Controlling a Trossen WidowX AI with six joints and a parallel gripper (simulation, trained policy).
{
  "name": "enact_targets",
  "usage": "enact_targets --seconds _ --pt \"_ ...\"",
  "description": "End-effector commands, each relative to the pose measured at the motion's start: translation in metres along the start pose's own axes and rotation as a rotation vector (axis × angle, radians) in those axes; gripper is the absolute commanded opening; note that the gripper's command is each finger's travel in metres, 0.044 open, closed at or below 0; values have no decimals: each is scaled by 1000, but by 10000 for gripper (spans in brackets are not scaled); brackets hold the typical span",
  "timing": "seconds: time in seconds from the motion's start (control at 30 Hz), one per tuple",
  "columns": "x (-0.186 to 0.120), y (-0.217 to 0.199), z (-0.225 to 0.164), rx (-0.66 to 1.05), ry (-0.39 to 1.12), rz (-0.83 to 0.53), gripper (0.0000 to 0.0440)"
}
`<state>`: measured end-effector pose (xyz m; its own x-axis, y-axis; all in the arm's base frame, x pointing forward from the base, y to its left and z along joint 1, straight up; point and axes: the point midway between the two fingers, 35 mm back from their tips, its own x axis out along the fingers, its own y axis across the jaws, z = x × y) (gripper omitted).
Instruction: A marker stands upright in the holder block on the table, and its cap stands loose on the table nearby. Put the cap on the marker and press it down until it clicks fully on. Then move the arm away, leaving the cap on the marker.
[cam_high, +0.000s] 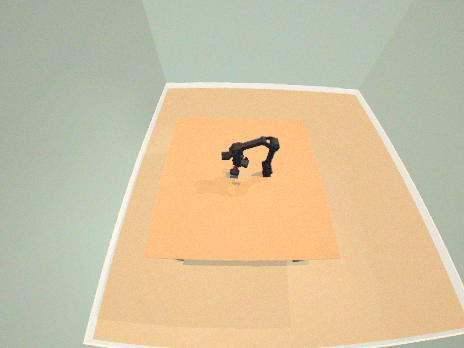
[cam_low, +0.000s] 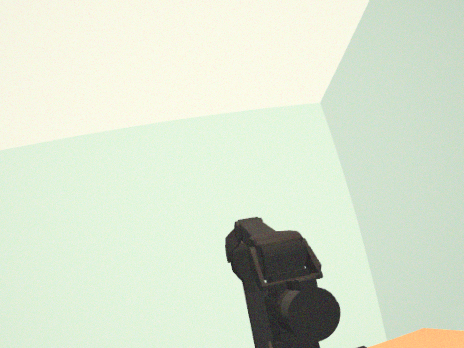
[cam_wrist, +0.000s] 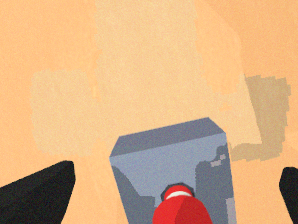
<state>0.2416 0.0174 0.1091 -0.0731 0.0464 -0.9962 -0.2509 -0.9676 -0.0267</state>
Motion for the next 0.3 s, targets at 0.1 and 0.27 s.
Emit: enact_targets --seconds 0.1,0.27 --pt "-27 -5 -3 -26 70 -35 440" --pt "-41 -5 -3 -44 105 -49 440"
